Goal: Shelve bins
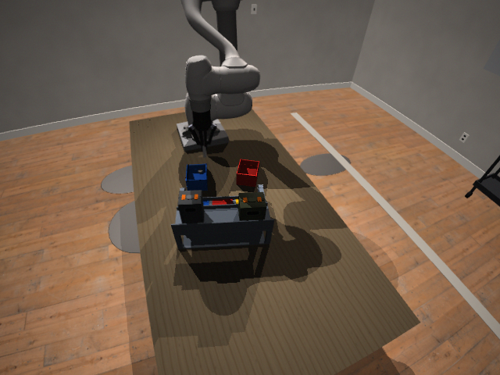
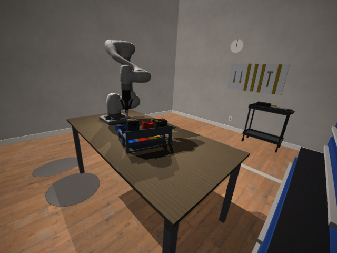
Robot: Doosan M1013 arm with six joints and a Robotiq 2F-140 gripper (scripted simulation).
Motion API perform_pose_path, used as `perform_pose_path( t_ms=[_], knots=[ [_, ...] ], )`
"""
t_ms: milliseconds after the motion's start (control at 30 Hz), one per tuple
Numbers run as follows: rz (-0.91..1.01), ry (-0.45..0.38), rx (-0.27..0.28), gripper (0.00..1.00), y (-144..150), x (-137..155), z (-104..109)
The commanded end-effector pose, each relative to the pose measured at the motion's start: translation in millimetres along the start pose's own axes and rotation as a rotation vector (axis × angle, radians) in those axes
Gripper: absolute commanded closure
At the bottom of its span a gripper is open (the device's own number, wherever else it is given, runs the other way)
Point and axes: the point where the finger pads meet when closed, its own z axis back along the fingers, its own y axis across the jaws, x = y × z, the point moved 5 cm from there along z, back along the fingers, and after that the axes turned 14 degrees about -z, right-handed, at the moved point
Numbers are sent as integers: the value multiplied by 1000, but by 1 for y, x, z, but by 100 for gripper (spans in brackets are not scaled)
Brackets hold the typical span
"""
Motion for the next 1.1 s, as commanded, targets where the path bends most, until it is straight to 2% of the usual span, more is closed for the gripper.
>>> perform_pose_path(
  t_ms=[0,567,600,1067],
  knots=[
    [0,0,0,90,0,0,0],
    [0,0,0,90,0,0,0],
    [0,0,0,76,0,0,0],
    [0,0,0,76,0,0,0]
  ],
)
